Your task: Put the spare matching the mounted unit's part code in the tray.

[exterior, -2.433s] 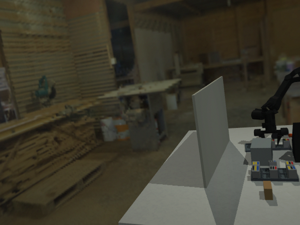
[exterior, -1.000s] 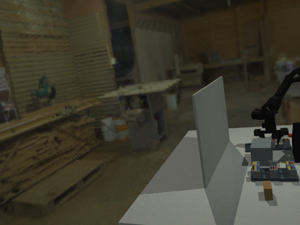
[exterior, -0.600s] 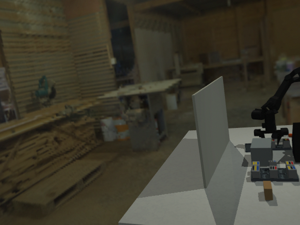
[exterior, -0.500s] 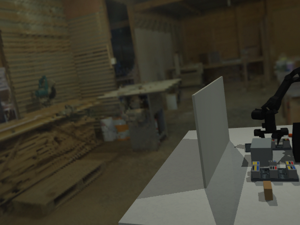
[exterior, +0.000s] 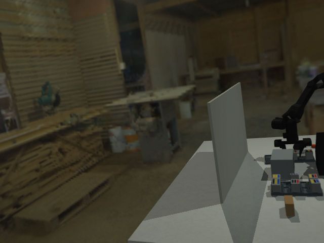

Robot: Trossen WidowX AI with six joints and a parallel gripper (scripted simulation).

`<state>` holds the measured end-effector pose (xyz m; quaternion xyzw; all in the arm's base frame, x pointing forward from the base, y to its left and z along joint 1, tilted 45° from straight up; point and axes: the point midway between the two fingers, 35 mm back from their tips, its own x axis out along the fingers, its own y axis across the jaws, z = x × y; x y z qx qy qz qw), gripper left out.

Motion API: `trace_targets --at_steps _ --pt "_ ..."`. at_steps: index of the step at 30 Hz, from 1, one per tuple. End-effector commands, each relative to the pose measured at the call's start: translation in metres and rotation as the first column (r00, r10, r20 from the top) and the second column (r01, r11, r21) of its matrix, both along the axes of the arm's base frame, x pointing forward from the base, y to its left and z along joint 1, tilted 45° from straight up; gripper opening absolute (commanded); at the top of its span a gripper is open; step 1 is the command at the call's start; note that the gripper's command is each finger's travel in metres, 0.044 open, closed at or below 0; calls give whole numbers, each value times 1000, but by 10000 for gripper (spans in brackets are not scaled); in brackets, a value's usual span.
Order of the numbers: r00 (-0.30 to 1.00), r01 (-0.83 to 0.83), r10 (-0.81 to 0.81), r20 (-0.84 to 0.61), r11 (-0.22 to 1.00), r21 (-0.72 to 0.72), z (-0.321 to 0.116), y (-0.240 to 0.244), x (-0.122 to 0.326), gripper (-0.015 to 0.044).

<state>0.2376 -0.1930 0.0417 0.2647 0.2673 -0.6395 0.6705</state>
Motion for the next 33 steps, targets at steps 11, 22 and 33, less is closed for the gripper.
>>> trace_targets --at_steps 11,22,33 --pt "1000 -3 3 -6 1000 7 -2 1 0 300" --pt "1000 -3 3 -6 1000 7 -2 1 0 300" --pt "1000 0 0 0 1000 0 0 0 0 274"
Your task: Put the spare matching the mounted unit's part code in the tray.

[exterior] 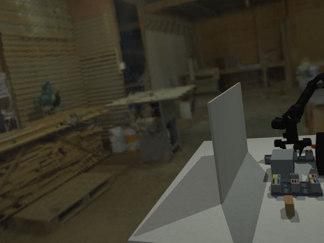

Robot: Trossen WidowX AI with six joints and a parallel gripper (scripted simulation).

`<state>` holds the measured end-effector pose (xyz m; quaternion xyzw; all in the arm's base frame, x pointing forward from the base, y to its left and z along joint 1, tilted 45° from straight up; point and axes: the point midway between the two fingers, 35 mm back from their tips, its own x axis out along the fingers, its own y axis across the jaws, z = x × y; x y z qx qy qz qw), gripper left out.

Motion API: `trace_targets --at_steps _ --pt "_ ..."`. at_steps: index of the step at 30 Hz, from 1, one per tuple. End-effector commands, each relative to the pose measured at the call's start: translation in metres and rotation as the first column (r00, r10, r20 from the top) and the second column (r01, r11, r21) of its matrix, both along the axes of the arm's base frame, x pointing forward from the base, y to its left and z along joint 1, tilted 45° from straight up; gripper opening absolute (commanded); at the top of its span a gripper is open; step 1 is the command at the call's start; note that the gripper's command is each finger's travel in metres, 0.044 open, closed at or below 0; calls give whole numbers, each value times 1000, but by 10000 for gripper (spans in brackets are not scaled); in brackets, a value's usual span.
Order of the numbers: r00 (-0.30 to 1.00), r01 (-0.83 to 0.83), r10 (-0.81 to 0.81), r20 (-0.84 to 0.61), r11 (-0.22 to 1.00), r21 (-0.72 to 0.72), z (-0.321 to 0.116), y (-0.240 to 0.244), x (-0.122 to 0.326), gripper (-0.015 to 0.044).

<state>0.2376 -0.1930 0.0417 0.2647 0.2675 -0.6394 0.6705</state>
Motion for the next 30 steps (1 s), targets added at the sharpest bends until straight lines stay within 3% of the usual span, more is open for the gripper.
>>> trace_targets --at_steps 1,4,11,16,30 --pt "1000 0 0 0 1000 0 0 0 0 248" --pt "1000 0 0 0 1000 0 0 0 0 169" --pt "1000 0 0 0 1000 0 0 0 0 122" --pt "1000 0 0 0 1000 0 0 0 0 0" --pt "1000 0 0 -1 1000 10 18 22 3 0"
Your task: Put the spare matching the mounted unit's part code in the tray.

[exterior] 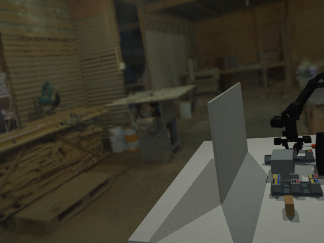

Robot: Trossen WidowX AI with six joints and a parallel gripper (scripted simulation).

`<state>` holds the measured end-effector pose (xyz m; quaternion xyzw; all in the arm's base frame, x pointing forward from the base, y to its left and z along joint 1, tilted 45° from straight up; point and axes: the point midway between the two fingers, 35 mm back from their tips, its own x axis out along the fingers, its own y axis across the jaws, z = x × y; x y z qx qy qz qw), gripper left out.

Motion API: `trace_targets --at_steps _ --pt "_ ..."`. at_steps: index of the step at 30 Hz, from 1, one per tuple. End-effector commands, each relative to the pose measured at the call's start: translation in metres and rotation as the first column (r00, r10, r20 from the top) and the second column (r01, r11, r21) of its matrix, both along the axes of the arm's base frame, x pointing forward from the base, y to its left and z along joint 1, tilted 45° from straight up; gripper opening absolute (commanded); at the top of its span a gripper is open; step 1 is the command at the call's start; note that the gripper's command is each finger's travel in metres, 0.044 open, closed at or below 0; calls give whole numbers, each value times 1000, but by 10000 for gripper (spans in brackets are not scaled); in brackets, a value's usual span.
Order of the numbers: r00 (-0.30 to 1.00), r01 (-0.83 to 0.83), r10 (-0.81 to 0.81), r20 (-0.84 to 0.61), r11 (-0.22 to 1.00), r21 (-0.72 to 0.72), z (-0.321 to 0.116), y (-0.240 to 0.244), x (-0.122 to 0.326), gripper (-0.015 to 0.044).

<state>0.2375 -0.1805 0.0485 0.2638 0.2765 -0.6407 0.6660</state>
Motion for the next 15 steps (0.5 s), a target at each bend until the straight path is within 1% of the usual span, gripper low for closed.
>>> trace_targets --at_steps 1,9,15 --pt "1000 -2 2 15 1000 -1 15 13 3 0" --pt "1000 -4 4 12 1000 0 45 43 -2 0" --pt "1000 -5 5 12 1000 -1 47 45 -3 0"
